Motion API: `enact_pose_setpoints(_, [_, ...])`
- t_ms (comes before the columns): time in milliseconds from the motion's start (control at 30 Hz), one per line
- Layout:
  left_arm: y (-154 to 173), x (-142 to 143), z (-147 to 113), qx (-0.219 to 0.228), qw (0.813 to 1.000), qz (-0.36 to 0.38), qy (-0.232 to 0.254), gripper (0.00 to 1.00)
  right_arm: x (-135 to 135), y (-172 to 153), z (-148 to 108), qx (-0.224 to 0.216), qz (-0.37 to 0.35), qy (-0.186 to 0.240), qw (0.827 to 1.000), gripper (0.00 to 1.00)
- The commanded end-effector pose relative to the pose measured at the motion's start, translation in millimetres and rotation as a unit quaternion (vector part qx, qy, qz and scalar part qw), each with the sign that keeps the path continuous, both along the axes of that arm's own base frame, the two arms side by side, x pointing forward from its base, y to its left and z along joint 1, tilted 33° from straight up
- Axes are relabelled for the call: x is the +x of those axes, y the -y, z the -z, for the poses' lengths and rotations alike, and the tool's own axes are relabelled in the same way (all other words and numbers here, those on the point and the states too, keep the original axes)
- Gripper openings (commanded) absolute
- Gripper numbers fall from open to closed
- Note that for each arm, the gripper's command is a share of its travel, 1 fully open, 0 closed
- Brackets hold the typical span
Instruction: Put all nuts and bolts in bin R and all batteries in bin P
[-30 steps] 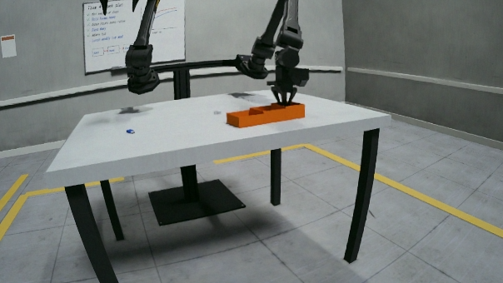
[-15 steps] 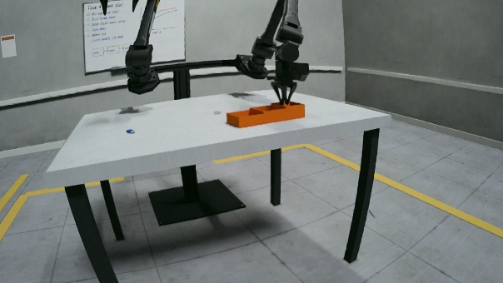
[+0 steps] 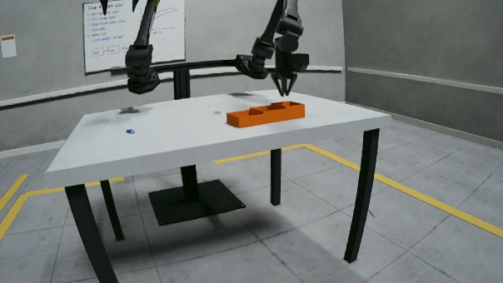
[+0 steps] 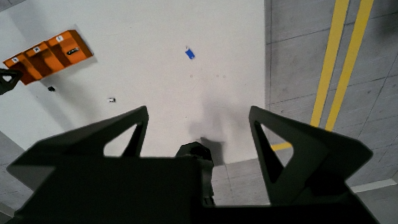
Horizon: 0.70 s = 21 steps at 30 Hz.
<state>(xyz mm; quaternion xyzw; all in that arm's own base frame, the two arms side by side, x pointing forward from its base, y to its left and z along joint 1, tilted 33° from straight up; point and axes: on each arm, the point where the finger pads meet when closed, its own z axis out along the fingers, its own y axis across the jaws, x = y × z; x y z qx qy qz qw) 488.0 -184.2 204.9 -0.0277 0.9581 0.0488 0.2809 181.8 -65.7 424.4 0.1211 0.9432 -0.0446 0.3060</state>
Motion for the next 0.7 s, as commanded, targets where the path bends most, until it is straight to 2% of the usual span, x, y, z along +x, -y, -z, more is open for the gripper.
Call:
enact_pose_setpoints(0, [9.7,3.3,2.2,-0.003,1.0,0.001,0.002,0.21,0.0,-3.1,-21.4,-0.008,-0.005,0.018,1.0,1.0])
enact_pose_setpoints(33, [4.8,5.3,-11.7,-0.006,1.0,0.0,0.012,0.21,0.0,-3.1,-21.4,-0.008,-0.005,0.018,1.0,1.0])
enact_pose_setpoints(100, [4.9,5.2,-11.5,-0.006,1.0,0.0,0.012,0.21,0.0,-3.1,-21.4,-0.008,-0.005,0.018,1.0,1.0])
enact_pose_setpoints(133, [9.8,1.5,1.7,-0.004,1.0,0.001,0.003,0.21,0.0,-3.1,-21.4,-0.008,-0.005,0.018,1.0,1.0])
enact_pose_setpoints(200, [9.8,0.4,3.5,-0.003,1.0,0.002,0.002,0.21,0.0,-3.1,-21.4,-0.008,-0.005,0.018,1.0,1.0])
enact_pose_setpoints(233, [5.0,5.2,-11.1,-0.006,1.0,0.0,0.012,0.21,0.0,-3.1,-21.4,-0.008,-0.005,0.018,1.0,1.0])
enact_pose_setpoints(267, [10.5,0.6,2.0,-0.004,1.0,0.003,0.004,0.21,0.0,-3.1,-21.4,-0.008,-0.005,0.018,1.0,1.0])
enact_pose_setpoints(667, [10.7,-0.7,5.4,-0.002,1.0,0.003,0.001,0.21,0.0,-3.1,-21.4,-0.008,-0.005,0.018,1.0,1.0])
